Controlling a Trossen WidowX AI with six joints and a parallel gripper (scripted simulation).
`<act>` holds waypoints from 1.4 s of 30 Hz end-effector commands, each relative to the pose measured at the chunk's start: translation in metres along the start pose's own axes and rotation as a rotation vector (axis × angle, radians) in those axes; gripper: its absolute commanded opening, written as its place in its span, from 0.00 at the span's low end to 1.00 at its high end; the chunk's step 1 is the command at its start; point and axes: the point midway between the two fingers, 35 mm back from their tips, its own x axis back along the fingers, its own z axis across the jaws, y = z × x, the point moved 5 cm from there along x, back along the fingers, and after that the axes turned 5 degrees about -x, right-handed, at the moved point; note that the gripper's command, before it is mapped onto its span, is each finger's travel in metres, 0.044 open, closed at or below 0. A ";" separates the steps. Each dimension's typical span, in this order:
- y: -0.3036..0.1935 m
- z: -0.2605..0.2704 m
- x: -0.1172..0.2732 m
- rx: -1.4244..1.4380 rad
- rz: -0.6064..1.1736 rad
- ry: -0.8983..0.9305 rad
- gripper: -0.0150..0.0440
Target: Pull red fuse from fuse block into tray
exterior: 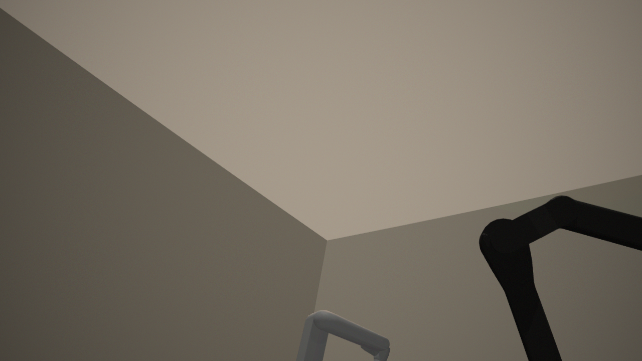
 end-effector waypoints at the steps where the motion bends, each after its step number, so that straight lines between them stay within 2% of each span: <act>1: 0.002 -0.005 -0.011 0.003 0.082 -0.026 0.62; 6: -0.001 -0.023 -0.033 -0.038 0.228 -0.085 0.40; 7: -0.002 -0.027 -0.037 -0.049 0.257 -0.095 0.38; 16: -0.032 -0.079 -0.073 -0.190 0.499 -0.164 0.38; 24: -0.086 -0.135 -0.084 -0.374 0.673 -0.204 0.38; 33: -0.171 -0.187 -0.064 -0.627 0.795 -0.226 0.38; 38: -0.238 -0.192 -0.052 -0.831 0.829 -0.087 0.38; 42: -0.296 -0.187 -0.033 -1.035 0.784 0.007 0.38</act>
